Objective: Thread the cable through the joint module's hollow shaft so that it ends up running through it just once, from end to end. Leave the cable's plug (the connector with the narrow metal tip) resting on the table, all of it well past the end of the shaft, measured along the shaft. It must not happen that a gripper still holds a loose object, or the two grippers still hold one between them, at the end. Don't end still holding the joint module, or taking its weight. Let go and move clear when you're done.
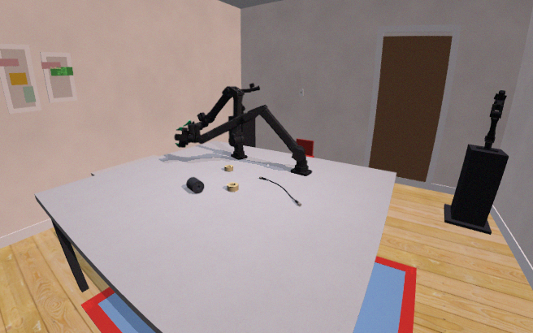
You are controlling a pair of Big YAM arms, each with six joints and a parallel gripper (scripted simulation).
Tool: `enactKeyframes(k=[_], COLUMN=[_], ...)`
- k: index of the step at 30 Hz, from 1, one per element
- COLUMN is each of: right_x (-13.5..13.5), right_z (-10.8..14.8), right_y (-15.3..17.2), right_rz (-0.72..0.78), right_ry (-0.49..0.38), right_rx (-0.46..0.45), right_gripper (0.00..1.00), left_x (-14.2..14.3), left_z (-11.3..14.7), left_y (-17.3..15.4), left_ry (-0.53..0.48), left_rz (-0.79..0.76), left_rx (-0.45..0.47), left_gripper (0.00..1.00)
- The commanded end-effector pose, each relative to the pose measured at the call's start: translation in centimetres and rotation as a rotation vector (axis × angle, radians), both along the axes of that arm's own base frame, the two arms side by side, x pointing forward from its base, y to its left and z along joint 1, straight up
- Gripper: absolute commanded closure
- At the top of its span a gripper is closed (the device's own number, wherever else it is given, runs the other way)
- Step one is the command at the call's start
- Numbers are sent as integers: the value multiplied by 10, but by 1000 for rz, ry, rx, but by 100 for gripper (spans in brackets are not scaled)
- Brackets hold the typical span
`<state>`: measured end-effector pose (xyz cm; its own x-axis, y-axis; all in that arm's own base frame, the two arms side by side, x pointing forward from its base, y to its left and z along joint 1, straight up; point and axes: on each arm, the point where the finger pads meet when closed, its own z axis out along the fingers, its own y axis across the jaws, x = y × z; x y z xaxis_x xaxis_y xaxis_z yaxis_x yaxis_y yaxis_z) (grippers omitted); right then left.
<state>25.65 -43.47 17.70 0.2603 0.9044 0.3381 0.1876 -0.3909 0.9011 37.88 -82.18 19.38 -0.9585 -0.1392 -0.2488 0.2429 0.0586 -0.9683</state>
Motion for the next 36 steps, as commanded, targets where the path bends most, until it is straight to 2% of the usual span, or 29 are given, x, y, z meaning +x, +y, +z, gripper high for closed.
enactKeyframes(k=[1,17,18,19,22,27,32,34,35,36], right_x=[0,0,3,11,15,24,40,40,43,46], right_z=[4,4,20,32,37,39,47,47,45,49], right_y=[-2,-2,-11,-10,-12,-7,-3,-3,-2,0], right_rz=[0,0,1,19,25,42,68,68,73,77], right_ry=[-3,-3,-12,-16,-13,3,19,19,25,28], right_rx=[-11,-11,-49,-87,-108,-131,-196,-196,-205,-219], right_gripper=[0,0,0,0,0,0,0,0,0,0], left_x=[0,0,2,15,16,31,52,52,59,59], left_z=[13,13,20,71,35,46,56,56,43,59], left_y=[0,0,-4,5,16,27,47,47,49,54], left_ry=[-8,-8,-17,-60,-34,-66,-107,-107,-108,-120], left_rz=[0,0,0,20,27,52,91,91,99,105], left_rx=[-15,-15,-32,-87,-18,-15,-2,-2,16,7], left_gripper=[0,0,0,0,0,0,0,0,0,0])
